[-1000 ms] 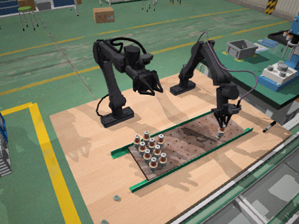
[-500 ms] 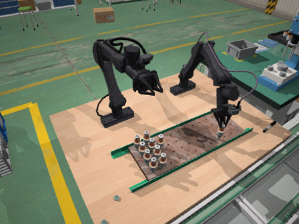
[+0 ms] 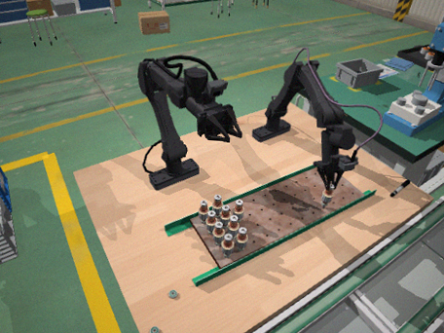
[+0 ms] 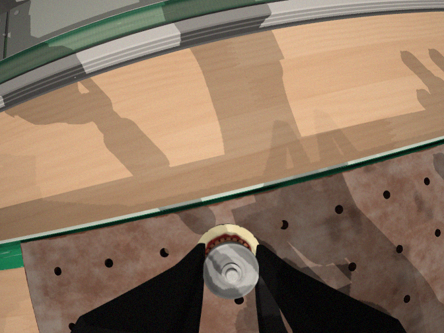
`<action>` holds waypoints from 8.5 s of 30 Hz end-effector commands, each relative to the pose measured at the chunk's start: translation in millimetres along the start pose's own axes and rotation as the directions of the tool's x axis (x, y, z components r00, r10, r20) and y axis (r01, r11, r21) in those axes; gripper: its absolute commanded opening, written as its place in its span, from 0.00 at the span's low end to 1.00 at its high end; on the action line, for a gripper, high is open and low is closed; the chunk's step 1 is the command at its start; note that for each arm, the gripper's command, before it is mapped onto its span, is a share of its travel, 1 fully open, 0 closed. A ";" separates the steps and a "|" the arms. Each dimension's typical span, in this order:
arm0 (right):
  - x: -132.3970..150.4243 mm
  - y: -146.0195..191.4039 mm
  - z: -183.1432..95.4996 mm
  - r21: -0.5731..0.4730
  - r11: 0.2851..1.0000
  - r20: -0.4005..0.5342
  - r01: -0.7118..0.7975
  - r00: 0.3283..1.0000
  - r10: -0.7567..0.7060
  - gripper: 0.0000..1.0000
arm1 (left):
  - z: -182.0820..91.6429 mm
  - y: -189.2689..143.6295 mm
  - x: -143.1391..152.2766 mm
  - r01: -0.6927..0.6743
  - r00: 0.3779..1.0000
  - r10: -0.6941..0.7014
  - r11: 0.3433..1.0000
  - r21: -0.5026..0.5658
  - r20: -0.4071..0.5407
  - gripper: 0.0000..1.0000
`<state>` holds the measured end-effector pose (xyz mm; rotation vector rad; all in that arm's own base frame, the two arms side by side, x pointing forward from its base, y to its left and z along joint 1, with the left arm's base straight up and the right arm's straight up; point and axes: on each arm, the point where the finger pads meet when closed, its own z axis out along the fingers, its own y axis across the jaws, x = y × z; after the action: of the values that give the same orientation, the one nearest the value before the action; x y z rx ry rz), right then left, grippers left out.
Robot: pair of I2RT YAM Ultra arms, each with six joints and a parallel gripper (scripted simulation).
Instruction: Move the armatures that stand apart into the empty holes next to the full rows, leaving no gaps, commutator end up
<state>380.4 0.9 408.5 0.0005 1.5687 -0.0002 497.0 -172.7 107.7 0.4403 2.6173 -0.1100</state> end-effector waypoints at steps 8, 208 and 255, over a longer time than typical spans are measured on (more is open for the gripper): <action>-1.2 7.4 -1.6 -0.024 1.000 -0.006 0.006 1.000 -0.006 0.37 | -24.0 2.6 -29.2 0.003 0.995 -0.002 1.000 -0.010 0.104 0.24; -1.2 7.4 -1.6 -0.024 1.000 -0.006 0.006 1.000 -0.006 0.37 | -79.0 -354.7 21.9 -0.695 0.719 0.627 0.635 0.338 0.299 0.01; -1.2 7.4 -1.6 -0.024 1.000 -0.006 0.006 1.000 -0.006 0.37 | -58.6 -350.1 33.9 -0.689 0.723 0.633 0.636 0.347 0.275 0.01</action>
<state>380.4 0.9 408.5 0.0005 1.5687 -0.0002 319.7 -473.3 103.8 1.5365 2.2186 -0.3980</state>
